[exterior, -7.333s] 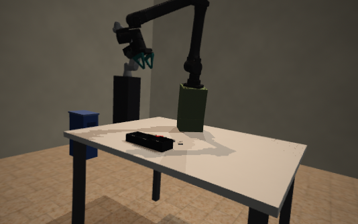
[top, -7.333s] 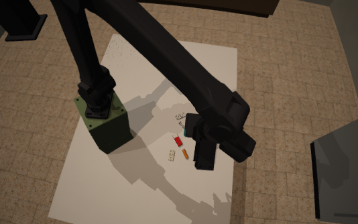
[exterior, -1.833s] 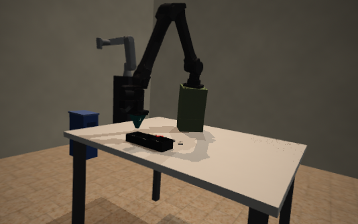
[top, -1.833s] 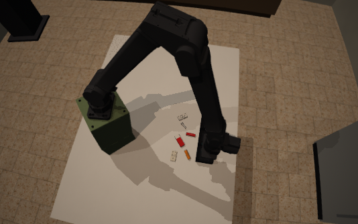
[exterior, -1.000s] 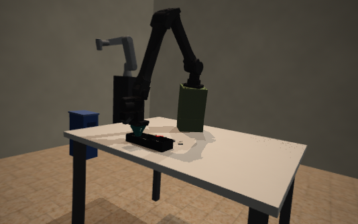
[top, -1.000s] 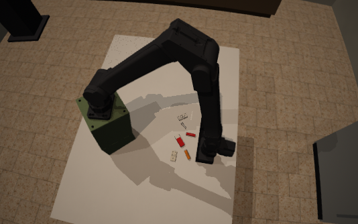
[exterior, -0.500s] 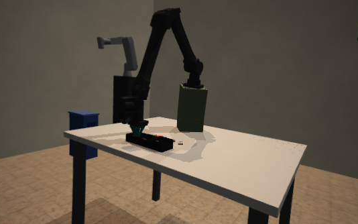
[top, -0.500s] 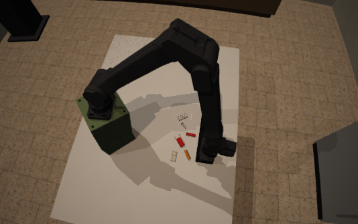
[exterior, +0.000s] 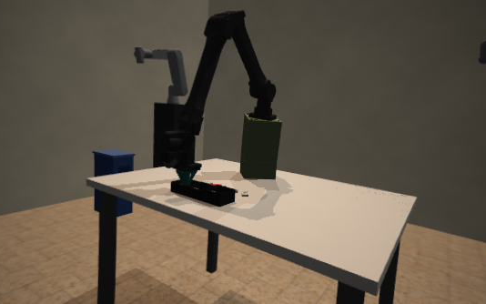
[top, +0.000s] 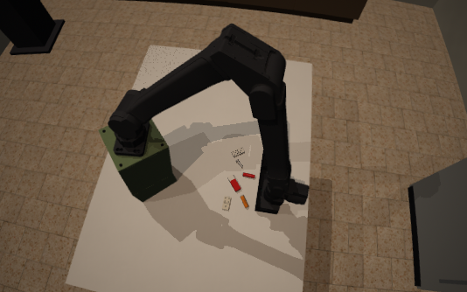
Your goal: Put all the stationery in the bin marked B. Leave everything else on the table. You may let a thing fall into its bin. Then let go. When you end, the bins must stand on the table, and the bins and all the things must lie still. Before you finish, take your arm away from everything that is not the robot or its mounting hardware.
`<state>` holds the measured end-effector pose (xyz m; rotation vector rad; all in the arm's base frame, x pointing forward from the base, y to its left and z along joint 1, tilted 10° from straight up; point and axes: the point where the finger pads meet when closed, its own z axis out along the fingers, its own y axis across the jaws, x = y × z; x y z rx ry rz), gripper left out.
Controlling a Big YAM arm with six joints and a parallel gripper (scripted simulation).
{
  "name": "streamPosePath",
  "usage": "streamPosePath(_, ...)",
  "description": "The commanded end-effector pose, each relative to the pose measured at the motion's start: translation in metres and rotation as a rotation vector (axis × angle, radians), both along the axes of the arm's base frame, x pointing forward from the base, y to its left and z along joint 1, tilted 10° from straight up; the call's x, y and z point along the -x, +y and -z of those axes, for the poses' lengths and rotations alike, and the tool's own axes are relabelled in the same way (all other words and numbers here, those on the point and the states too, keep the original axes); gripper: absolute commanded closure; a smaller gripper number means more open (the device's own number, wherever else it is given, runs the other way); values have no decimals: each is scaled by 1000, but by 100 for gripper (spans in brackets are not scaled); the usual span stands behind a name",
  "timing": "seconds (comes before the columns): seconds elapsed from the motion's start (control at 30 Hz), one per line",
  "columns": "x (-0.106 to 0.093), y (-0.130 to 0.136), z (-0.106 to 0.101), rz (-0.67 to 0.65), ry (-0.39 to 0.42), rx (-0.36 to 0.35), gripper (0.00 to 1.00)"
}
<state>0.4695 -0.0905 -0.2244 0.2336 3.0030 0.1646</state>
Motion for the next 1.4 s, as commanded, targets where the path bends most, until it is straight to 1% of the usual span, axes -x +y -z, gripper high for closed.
streamPosePath(0.0,-24,-4,-16,6,-44,9,92)
streamPosePath(0.93,-24,-5,-18,7,-44,9,92)
streamPosePath(0.97,-27,-7,-24,7,-53,12,92)
streamPosePath(1.07,-26,-8,-25,7,-53,12,92)
streamPosePath(1.23,-10,-8,-27,8,-28,7,92)
streamPosePath(1.37,-8,-10,-32,6,-29,7,92)
